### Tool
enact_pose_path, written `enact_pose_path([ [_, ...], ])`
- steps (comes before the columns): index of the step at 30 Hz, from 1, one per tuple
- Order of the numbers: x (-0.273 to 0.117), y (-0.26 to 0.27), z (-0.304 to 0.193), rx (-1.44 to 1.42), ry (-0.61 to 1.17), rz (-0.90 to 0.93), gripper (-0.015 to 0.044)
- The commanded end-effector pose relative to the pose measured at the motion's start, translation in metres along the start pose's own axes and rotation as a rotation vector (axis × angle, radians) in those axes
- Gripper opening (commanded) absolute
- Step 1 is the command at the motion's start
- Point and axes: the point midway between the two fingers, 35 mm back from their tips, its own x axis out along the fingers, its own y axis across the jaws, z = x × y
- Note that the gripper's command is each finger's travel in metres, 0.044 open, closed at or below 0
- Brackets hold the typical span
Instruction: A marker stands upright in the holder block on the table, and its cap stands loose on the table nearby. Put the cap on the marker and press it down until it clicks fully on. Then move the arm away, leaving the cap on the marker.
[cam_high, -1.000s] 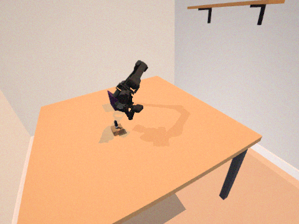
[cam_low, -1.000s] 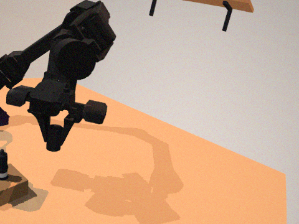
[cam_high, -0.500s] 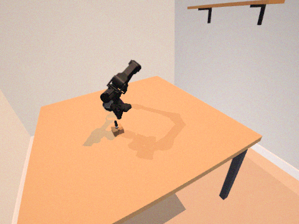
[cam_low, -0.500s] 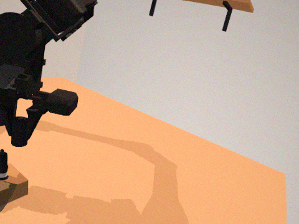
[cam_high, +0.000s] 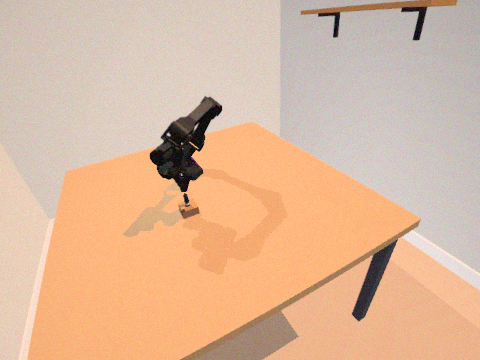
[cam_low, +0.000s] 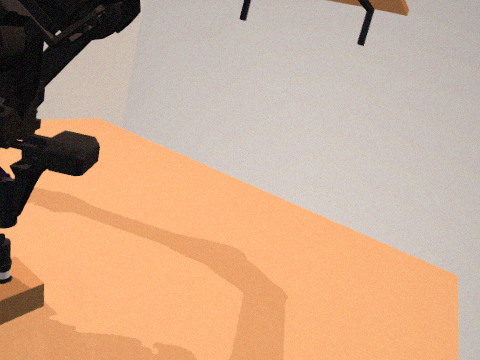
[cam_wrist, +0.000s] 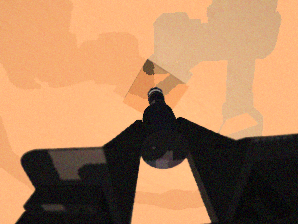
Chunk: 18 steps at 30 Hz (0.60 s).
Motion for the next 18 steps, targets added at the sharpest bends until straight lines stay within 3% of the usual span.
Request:
enact_pose_path([
  [1, 0.003, -0.001, 0.0, 0.001, 0.003, -0.001, 0.0],
  [18, 0.029, -0.001, 0.001, 0.001, 0.003, 0.0, 0.0],
])
